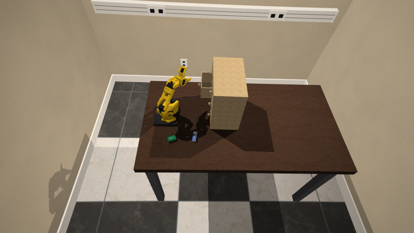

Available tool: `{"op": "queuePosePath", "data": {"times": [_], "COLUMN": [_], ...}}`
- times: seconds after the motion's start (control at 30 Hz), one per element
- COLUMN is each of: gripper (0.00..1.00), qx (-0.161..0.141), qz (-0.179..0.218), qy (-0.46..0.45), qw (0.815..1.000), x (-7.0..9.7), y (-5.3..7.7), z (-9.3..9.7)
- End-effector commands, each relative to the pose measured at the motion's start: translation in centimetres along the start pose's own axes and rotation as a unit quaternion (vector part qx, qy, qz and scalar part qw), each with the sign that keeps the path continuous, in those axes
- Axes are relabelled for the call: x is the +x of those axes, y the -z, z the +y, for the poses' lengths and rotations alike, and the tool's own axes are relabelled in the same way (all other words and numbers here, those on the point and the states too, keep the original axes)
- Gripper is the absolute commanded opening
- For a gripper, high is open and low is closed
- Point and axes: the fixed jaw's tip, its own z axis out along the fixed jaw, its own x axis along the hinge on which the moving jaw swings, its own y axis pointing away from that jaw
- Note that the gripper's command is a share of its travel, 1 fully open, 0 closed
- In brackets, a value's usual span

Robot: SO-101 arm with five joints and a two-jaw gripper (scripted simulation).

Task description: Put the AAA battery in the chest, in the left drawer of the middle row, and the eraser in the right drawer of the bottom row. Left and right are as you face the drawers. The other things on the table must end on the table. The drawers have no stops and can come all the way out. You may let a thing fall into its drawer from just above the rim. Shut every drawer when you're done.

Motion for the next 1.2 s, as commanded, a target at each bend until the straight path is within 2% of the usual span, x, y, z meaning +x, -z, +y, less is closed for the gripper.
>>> {"op": "queuePosePath", "data": {"times": [0.0,0.33,0.73,1.17], "gripper": [0.22,0.21,0.21,0.21], "qx": [-0.017,-0.017,0.068,0.068], "qz": [0.002,0.002,0.002,0.002], "qy": [-0.001,-0.001,-0.031,-0.031], "qw": [1.000,1.000,0.997,0.997], "x": [0.4,0.4,3.4,3.4], "y": [0.1,0.1,-3.4,-3.4], "z": [0.6,0.6,-2.9,-2.9]}}
